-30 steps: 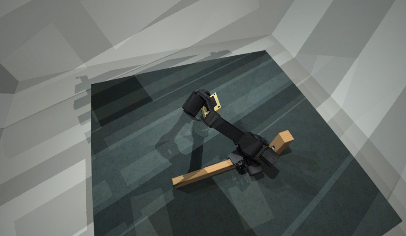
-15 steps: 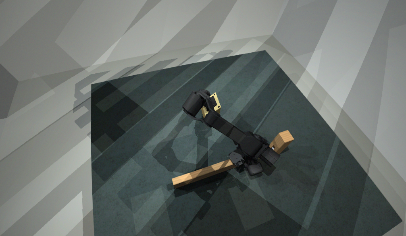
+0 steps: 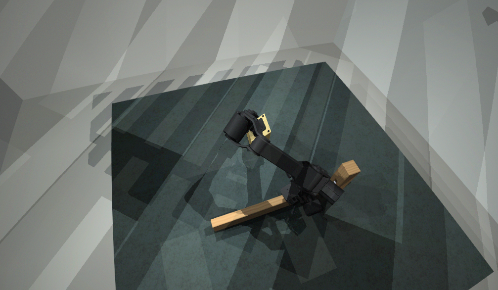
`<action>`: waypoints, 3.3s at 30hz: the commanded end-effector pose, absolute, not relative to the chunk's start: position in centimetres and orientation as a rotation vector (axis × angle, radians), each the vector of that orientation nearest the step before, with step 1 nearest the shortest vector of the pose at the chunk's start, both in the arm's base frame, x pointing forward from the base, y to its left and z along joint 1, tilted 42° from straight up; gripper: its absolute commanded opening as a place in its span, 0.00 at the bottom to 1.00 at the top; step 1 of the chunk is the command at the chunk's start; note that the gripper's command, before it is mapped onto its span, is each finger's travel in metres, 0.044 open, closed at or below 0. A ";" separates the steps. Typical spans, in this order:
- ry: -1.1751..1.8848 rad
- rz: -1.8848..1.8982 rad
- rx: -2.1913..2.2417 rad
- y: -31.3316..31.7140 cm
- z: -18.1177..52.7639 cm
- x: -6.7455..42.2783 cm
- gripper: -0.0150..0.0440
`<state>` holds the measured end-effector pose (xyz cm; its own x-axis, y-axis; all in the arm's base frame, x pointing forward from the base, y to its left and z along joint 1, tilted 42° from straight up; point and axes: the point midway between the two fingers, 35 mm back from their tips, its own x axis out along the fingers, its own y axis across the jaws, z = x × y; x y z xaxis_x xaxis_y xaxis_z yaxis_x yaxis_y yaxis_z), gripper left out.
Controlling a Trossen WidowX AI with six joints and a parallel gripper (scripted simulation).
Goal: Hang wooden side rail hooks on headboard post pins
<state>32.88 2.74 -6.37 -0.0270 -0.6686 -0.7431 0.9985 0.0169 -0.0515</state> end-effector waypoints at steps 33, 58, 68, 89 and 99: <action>0.699 -1.465 0.616 3.5 -5.9 33.1 0.25; 0.699 -1.465 0.616 3.6 -6.1 33.3 0.25; 0.699 -1.465 0.616 3.7 -6.1 33.4 0.25; 0.699 -1.465 0.616 3.8 -6.4 33.3 0.25; 0.699 -1.465 0.616 3.8 -6.5 33.3 0.25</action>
